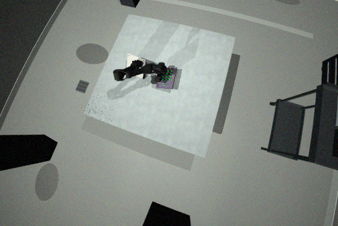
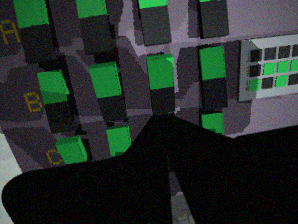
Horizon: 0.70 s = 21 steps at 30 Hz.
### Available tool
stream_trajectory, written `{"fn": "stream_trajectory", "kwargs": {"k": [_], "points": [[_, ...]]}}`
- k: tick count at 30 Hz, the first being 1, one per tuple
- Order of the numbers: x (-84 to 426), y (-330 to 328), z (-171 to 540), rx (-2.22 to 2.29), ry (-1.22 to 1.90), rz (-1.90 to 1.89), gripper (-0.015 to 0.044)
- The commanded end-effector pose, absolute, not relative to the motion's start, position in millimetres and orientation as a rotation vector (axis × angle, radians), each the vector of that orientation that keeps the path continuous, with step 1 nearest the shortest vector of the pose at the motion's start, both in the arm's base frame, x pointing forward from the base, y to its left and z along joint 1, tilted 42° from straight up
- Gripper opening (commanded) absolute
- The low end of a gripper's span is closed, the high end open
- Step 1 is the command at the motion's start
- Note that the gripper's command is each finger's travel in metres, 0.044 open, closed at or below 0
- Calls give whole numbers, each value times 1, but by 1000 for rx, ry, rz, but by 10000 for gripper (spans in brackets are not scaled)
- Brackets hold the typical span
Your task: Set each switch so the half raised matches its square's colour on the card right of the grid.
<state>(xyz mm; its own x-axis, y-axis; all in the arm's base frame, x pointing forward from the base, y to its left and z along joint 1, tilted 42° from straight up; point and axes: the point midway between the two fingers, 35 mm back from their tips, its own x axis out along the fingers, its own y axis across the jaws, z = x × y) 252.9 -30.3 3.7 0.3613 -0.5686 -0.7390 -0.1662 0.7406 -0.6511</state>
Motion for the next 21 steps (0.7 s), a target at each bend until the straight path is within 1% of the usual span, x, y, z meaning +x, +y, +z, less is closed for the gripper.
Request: {"fn": "stream_trajectory", "kwargs": {"k": [1,3,8,14,17,21], "points": [[247,-8,32,-722,1187,-297,0],[240,-2,43,-728,1192,-301,0],[240,-1,44,-728,1193,-302,0],[244,-23,64,-730,1192,-303,0],[245,-24,62,-729,1191,-302,0],[256,-43,40,-732,1168,-294,0]]}}
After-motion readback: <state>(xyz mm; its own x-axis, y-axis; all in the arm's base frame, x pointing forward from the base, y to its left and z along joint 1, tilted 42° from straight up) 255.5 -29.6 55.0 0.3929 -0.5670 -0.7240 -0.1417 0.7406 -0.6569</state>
